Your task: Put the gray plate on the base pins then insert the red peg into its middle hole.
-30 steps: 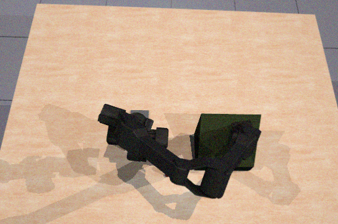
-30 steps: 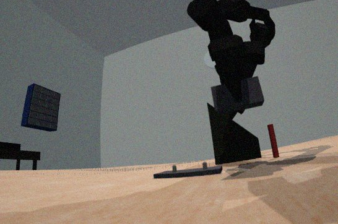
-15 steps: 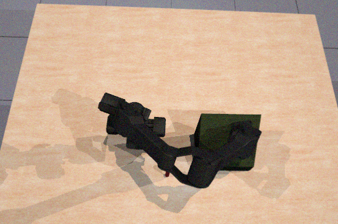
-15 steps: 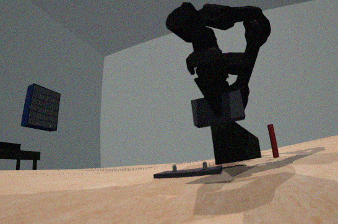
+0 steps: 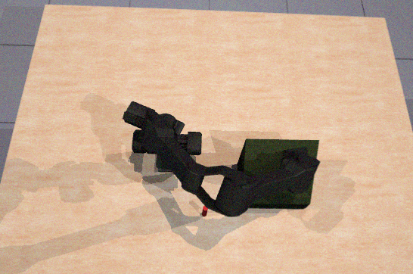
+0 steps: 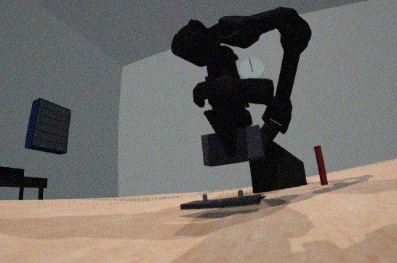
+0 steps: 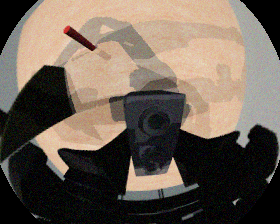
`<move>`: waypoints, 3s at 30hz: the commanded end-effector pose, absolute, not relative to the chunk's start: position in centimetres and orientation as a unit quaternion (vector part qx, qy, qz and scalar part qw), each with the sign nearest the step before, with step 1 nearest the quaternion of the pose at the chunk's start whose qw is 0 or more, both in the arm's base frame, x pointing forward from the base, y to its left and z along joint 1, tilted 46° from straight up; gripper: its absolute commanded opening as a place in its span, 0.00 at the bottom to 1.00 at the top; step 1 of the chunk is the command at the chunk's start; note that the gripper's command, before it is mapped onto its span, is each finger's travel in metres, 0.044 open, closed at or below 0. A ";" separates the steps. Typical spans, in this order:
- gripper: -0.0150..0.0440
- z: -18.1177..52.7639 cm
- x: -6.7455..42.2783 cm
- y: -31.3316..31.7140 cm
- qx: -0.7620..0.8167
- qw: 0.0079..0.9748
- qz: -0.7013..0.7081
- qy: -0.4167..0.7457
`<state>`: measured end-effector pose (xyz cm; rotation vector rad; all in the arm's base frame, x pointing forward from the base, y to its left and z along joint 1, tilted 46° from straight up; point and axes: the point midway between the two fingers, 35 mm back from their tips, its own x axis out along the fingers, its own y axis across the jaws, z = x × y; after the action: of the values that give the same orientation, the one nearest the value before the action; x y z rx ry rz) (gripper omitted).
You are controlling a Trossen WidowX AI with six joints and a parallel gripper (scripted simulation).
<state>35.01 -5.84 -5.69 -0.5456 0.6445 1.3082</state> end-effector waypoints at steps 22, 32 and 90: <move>0.25 -8.7 34.9 -6.8 -0.257 0.710 0.591 0.284; 0.25 -8.7 34.9 -6.8 -0.257 0.710 0.591 0.284; 0.48 -11.9 35.7 -3.8 -0.260 0.709 0.592 0.281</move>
<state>35.63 -3.78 -11.91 -0.5755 0.6253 1.3162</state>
